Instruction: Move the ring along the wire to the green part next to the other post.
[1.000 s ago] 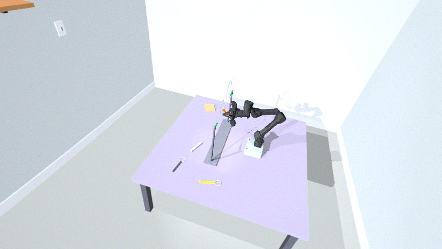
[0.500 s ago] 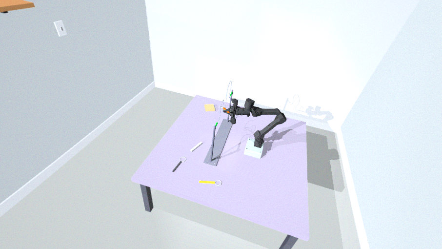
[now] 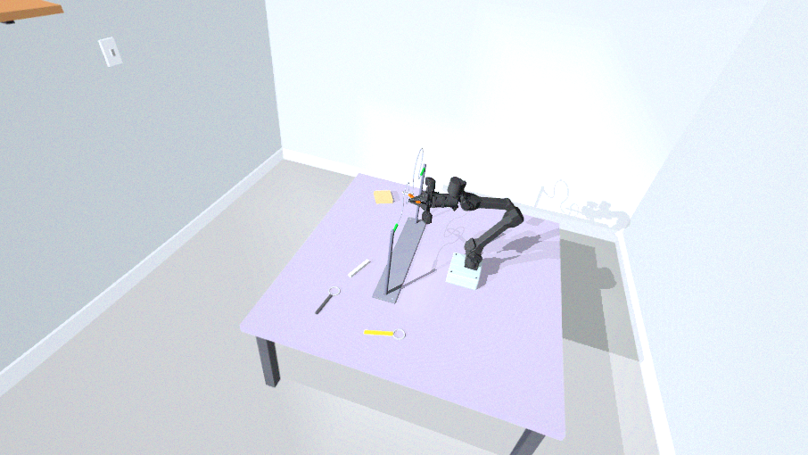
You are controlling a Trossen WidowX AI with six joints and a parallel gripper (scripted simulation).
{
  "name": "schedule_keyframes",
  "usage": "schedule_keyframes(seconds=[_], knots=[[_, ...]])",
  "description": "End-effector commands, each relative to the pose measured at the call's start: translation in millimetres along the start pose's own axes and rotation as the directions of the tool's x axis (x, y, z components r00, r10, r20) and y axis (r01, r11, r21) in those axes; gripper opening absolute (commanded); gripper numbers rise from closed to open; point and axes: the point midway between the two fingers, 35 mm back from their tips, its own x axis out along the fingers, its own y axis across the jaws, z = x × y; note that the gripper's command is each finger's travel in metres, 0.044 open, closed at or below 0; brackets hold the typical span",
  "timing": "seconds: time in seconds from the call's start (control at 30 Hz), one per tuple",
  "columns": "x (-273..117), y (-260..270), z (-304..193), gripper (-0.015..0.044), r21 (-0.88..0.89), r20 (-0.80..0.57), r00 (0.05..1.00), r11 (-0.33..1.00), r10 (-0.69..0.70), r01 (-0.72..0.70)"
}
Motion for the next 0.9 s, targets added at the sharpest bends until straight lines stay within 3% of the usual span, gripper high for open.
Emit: schedule_keyframes(seconds=[0.0, 0.87], knots=[[-0.7, 3.5, -1.7, -0.0150, -0.037, -0.002, 1.000, 0.999, -0.010, 0.010], [-0.1, -12.8, 1.2, -0.0150, -0.287, 0.052, 0.988, 0.945, -0.147, 0.156]])
